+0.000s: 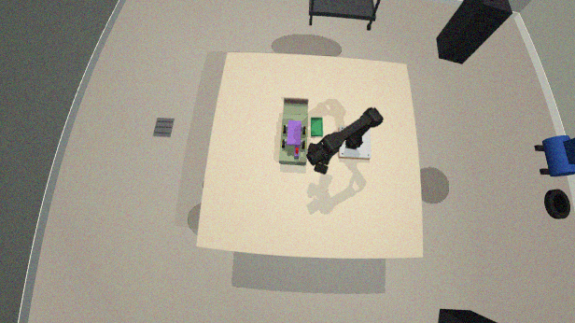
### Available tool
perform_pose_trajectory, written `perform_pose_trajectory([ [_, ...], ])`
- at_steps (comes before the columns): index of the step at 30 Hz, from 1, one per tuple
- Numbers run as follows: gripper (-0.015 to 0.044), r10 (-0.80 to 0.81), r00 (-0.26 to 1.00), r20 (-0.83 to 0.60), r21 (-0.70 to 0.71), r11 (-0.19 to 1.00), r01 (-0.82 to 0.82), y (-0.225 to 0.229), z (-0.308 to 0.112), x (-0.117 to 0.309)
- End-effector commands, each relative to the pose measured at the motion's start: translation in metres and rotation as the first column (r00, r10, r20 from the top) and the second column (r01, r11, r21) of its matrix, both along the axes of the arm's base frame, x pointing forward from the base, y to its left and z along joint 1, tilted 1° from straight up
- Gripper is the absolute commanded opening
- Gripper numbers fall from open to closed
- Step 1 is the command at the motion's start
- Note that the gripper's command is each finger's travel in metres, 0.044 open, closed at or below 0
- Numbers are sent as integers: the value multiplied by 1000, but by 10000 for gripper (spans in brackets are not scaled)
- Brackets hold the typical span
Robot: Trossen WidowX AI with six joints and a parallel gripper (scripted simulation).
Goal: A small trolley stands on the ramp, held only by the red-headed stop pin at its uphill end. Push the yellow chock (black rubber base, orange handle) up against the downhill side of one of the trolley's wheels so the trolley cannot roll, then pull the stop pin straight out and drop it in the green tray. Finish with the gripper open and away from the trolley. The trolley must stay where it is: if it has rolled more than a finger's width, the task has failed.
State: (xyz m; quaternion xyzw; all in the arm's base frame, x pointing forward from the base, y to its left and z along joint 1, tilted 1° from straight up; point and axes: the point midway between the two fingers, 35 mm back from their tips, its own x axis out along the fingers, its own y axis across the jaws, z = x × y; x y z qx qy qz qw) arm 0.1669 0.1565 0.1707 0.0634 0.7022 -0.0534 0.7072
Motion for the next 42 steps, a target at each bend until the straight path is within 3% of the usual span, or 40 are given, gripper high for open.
perform_pose_trajectory([
  [1, 0, -121, 993, -4, 0, 993, 121, 0, 0, -1],
  [13, 0, -515, 857, -10, 0, 857, 515, 0, 0, 0],
  [25, 0, -819, 574, -15, -3, 574, 819, 0, 0, 0],
  [33, 0, -937, 348, -18, -5, 348, 937, 0, 0, 0],
  [42, 0, -946, 323, -17, -5, 323, 946, -7, -1, 3],
])
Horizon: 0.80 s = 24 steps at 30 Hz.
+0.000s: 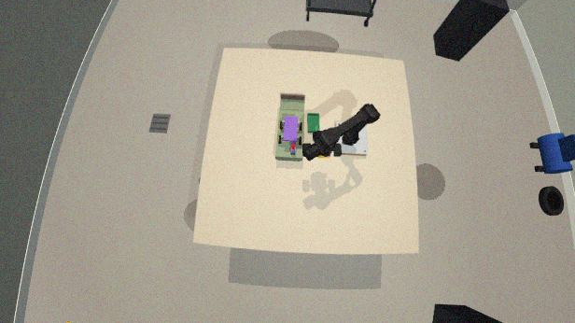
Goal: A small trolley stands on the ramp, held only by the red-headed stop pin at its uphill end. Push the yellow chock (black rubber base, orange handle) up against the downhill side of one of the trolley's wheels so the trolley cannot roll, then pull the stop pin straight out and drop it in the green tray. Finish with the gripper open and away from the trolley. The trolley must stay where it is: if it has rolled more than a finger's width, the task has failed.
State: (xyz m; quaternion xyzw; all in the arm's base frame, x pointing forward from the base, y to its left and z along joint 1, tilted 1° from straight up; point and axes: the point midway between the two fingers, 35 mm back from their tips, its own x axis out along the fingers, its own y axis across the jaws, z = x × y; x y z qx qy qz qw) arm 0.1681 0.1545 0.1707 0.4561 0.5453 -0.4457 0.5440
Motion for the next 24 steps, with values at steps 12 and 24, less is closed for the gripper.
perform_pose_trajectory([
  [12, 0, -67, 998, -2, -4, 998, 67, -45, -3, 20],
  [24, 0, -69, 998, 0, -7, 998, 69, -85, -5, 37],
])
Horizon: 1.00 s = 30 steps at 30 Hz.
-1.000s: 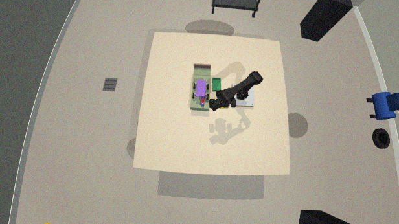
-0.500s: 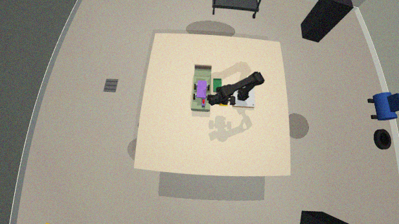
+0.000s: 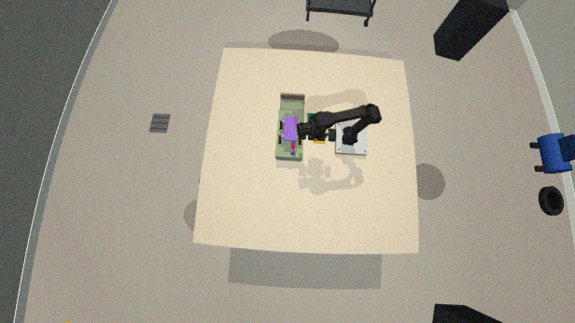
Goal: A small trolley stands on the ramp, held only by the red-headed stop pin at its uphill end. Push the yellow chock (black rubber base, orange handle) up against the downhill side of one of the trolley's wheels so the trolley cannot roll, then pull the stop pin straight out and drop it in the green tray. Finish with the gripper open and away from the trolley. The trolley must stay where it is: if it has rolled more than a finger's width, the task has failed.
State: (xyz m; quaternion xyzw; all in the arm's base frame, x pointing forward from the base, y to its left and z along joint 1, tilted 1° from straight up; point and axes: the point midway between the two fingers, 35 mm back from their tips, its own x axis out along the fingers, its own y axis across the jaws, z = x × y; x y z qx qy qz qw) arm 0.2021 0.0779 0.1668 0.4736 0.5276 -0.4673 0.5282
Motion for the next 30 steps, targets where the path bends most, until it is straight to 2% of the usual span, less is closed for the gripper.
perform_pose_trajectory([
  [1, 0, 4, 1000, 1, -2, 1000, -4, -12, -1, 4],
  [30, 0, 4, 1000, 4, -11, 1000, -4, -114, -9, 40],
])
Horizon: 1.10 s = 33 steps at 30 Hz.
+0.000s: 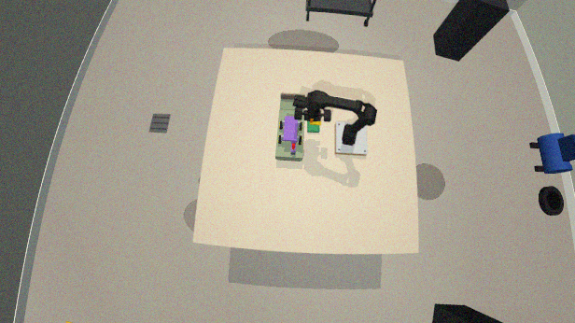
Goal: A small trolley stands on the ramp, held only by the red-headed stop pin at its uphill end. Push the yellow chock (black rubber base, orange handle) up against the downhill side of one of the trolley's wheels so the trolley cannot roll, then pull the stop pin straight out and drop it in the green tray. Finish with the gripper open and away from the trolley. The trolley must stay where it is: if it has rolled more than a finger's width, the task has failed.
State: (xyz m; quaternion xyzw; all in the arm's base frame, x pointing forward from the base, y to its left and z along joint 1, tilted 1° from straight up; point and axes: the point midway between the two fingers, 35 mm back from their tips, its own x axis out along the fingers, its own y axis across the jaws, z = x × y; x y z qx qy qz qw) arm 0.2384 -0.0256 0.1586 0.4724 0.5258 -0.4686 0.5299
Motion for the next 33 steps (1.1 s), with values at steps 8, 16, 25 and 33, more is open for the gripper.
perform_pose_trajectory([
  [8, 0, 4, 1000, 3, -7, 1000, -4, -41, -3, 15],
  [16, 0, 4, 1000, 4, -10, 1000, -4, -76, -5, 28],
  [25, 0, -113, 994, 0, -2, 994, 113, -92, -6, 34],
  [33, 0, -385, 923, -14, 14, 923, 386, -93, -6, 34],
])
